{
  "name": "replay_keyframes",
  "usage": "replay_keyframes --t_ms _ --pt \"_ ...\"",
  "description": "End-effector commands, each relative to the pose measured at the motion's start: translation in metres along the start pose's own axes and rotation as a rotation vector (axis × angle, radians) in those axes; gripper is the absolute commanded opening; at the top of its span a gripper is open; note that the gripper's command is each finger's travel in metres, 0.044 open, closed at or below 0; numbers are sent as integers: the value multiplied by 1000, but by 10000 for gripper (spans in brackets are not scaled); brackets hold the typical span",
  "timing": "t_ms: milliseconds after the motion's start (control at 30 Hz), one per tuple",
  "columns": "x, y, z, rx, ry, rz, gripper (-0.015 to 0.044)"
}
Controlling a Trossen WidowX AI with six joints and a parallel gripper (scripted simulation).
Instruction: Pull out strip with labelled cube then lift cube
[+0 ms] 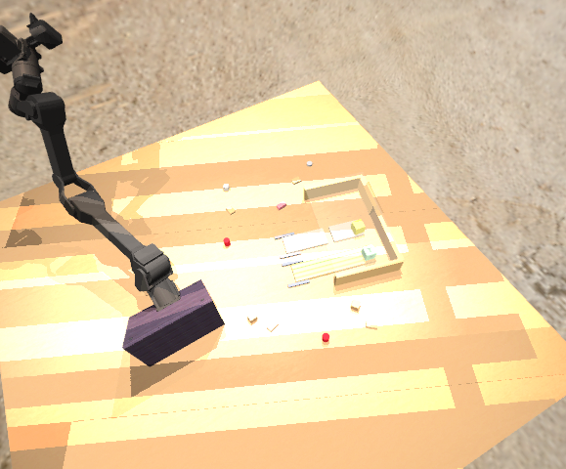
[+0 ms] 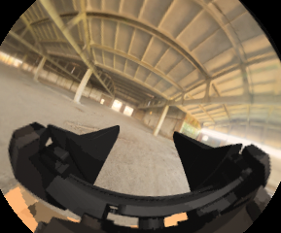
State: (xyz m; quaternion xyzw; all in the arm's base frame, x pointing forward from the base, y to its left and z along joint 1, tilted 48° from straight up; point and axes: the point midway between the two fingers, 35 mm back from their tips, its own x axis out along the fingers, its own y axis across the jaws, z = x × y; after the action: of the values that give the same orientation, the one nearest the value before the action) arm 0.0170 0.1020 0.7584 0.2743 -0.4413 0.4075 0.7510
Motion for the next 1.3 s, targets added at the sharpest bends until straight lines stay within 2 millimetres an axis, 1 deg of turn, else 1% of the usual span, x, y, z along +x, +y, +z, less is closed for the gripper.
replay_keyframes --t_ms 0,67,200,333,467,633,733,800,933,1100,1267 --pt "0 -2 1 0 -2 -5 400" --pt "-4 -17 8 5 -19 -45 400" --pt "-19 -65 26 12 -57 -169 400" --pt "-37 -116 42 -22 -74 -290 400" --pt "-66 -177 55 -57 -73 -440 400" --pt "-111 -249 62 -87 -42 -622 400" --pt "-139 -289 54 -77 2 -719 400" --pt "-158 -311 48 -71 33 -775 400" --pt "-201 -356 34 -61 109 -893 400" --pt "-268 -406 10 -46 226 -1041 400" --pt "-337 -442 -23 -6 365 -1160 400"
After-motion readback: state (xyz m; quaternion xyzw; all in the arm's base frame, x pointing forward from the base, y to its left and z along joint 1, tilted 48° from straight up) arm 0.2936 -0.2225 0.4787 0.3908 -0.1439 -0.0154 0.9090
